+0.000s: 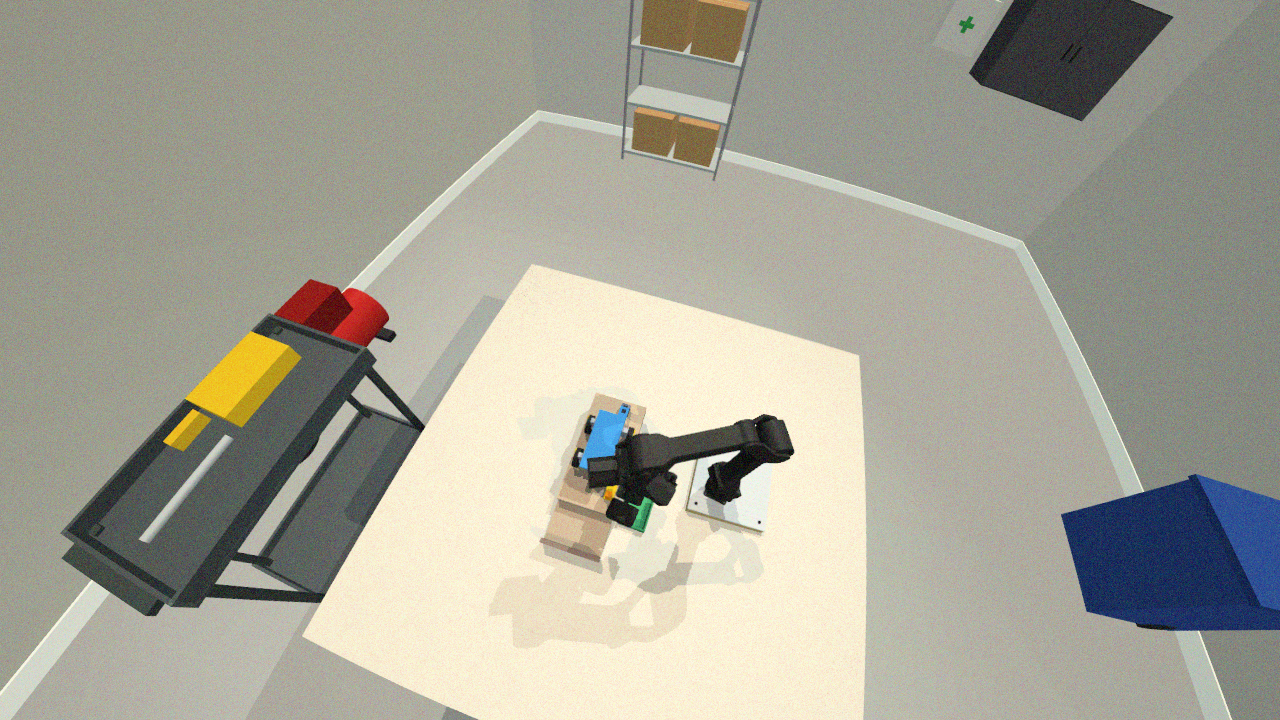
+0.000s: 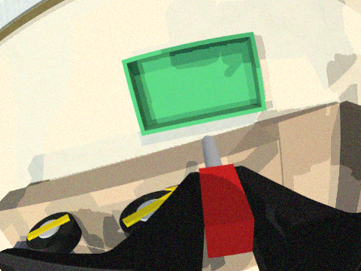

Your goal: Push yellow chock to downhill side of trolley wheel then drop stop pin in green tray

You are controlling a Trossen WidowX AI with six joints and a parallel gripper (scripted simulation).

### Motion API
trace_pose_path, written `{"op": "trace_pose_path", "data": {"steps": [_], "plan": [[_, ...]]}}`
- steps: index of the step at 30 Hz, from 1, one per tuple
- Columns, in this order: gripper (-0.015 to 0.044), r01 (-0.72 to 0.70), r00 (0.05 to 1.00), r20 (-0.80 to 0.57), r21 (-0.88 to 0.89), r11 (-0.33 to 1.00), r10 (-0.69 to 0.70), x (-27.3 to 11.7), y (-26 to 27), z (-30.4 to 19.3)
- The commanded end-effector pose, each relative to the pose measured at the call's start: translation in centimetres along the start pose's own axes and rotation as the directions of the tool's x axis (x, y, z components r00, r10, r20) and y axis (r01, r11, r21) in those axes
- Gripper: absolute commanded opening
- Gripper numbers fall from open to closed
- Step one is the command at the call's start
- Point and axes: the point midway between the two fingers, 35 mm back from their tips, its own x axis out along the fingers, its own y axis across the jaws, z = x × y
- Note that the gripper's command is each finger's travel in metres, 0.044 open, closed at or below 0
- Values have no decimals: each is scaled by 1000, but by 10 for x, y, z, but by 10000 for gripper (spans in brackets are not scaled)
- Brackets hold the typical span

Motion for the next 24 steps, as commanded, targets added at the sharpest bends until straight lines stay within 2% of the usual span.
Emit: {"op": "trace_pose_path", "data": {"steps": [1,18,24], "plan": [[0,8,1000,3,-30,1000,-8,1,0,0],[0,18,1000,13,-79,997,-17,21,3,25],[0,117,993,23,-76,990,-115,33,0,24]]}}
